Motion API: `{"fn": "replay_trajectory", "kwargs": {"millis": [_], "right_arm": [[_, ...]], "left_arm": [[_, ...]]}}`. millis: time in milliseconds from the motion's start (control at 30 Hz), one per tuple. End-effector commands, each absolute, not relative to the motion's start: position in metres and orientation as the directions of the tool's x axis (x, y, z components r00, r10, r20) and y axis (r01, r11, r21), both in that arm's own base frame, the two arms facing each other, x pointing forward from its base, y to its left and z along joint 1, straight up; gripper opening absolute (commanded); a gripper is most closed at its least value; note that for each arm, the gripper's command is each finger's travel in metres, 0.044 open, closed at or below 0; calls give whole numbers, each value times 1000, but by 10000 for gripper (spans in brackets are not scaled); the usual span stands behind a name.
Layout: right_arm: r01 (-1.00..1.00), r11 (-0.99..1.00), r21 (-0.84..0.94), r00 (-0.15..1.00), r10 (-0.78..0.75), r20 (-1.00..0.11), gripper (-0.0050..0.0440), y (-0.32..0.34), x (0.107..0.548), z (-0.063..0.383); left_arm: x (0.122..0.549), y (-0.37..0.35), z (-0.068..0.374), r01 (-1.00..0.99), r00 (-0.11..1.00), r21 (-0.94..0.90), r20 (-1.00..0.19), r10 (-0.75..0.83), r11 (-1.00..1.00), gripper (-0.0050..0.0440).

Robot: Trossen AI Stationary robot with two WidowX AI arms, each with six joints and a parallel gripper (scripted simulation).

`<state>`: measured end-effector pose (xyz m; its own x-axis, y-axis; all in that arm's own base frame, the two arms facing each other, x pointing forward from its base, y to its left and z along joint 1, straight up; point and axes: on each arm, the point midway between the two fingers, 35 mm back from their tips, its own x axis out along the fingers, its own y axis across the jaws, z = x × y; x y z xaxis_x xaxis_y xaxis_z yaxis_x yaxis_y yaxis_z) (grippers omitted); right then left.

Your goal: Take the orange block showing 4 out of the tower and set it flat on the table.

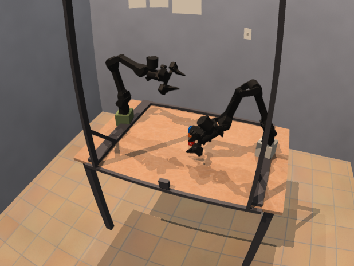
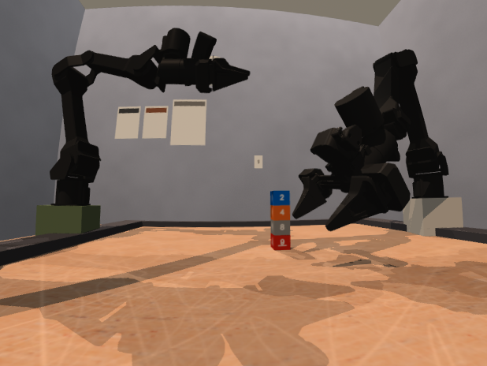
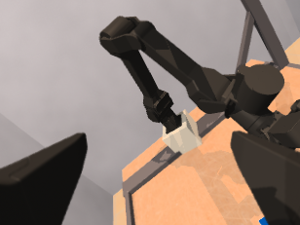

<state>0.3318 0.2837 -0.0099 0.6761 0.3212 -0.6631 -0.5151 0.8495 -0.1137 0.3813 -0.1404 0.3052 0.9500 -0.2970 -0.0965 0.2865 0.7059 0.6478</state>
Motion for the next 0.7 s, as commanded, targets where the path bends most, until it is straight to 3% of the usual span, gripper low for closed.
{"fn": "replay_trajectory", "kwargs": {"millis": [0,667], "right_arm": [[-472,877,-89,730,332,-597,400,272,333,-7],[-335,942,-4,882,312,-354,400,211,326,11]], "left_arm": [[375,-113,313,241,967,557,-73,-242,795,400],[344,-32,320,65,998,184,-8,-64,981,400]]}}
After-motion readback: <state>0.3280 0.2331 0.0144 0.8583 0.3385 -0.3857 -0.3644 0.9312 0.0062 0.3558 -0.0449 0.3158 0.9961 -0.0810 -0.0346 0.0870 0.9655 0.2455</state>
